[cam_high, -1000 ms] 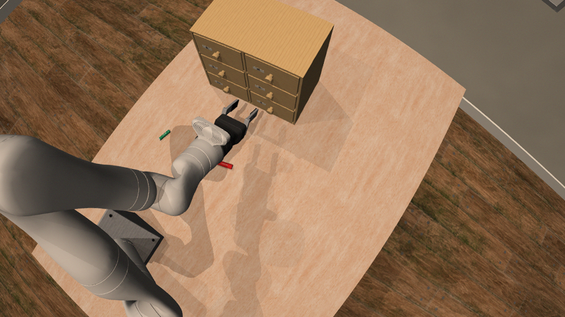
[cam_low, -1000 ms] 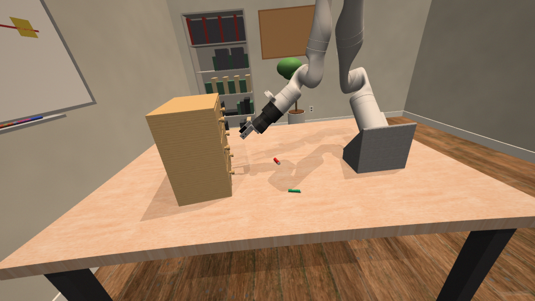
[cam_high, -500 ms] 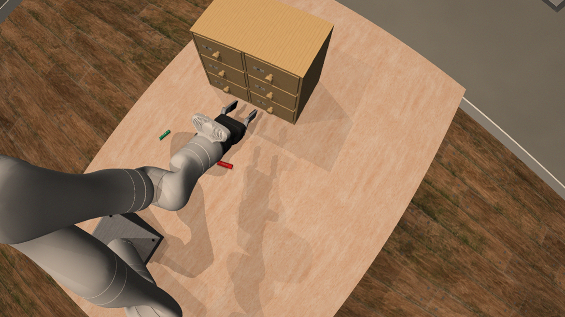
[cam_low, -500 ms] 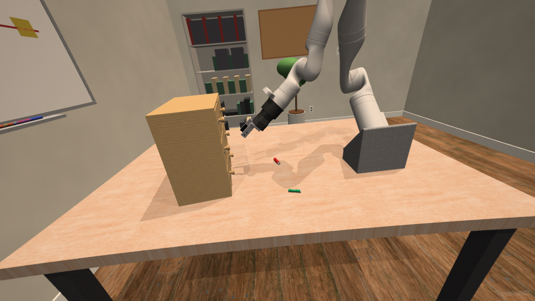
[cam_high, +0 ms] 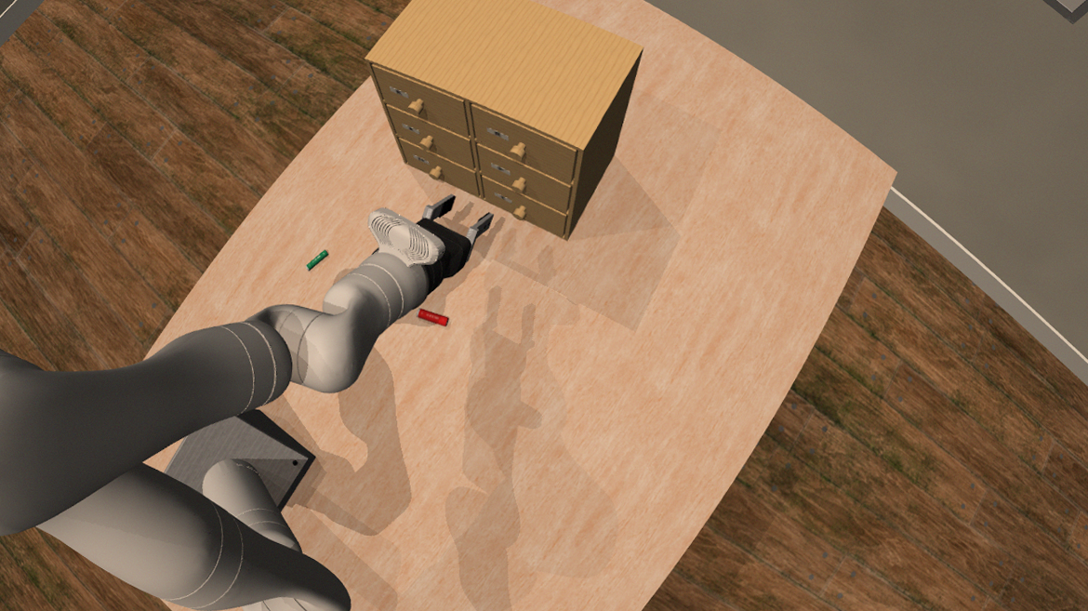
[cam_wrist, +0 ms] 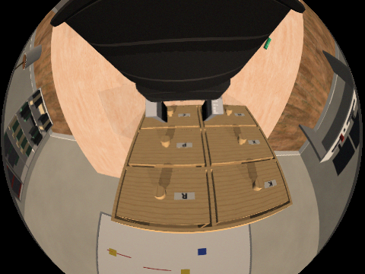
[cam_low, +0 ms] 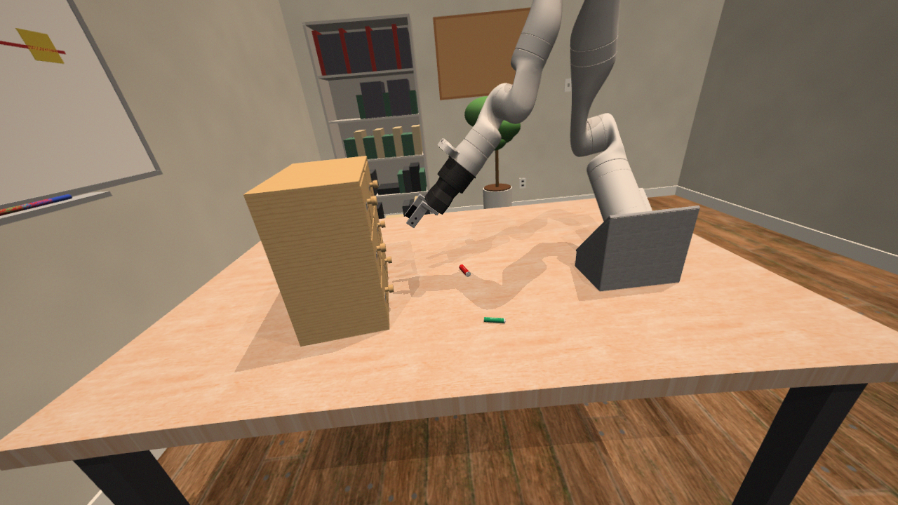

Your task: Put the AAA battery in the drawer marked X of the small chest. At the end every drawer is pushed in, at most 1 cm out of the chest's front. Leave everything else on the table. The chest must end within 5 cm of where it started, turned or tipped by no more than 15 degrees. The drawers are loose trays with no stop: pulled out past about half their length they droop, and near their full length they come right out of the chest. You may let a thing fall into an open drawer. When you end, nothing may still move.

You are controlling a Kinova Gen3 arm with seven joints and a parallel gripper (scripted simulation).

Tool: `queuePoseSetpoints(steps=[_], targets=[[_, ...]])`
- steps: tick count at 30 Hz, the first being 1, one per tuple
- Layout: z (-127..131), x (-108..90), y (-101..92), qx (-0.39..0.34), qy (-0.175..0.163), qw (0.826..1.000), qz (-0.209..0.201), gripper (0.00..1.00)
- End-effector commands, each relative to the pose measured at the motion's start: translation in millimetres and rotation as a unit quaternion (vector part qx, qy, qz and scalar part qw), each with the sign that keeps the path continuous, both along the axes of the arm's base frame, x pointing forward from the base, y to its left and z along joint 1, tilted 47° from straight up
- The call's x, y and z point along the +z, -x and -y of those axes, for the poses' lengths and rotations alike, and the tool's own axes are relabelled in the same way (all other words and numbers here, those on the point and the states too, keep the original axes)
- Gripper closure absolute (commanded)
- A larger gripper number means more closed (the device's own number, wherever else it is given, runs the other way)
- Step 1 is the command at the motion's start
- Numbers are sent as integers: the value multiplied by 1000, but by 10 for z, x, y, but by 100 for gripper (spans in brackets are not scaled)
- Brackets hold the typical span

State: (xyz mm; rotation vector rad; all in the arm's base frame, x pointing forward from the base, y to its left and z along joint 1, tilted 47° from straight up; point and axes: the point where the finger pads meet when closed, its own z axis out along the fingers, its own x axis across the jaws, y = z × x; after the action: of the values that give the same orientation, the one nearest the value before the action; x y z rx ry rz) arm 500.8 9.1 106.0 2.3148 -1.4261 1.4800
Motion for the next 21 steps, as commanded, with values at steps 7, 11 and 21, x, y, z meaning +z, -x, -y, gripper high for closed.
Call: queuePoseSetpoints(steps=[7, 11, 21], targets=[[-119, 62, 9, -15, -3, 1000, -16, 0], [-129, 73, 20, -20, -2, 1000, -20, 0], [-176, 124, 70, -47, 2, 998, -46, 0]])
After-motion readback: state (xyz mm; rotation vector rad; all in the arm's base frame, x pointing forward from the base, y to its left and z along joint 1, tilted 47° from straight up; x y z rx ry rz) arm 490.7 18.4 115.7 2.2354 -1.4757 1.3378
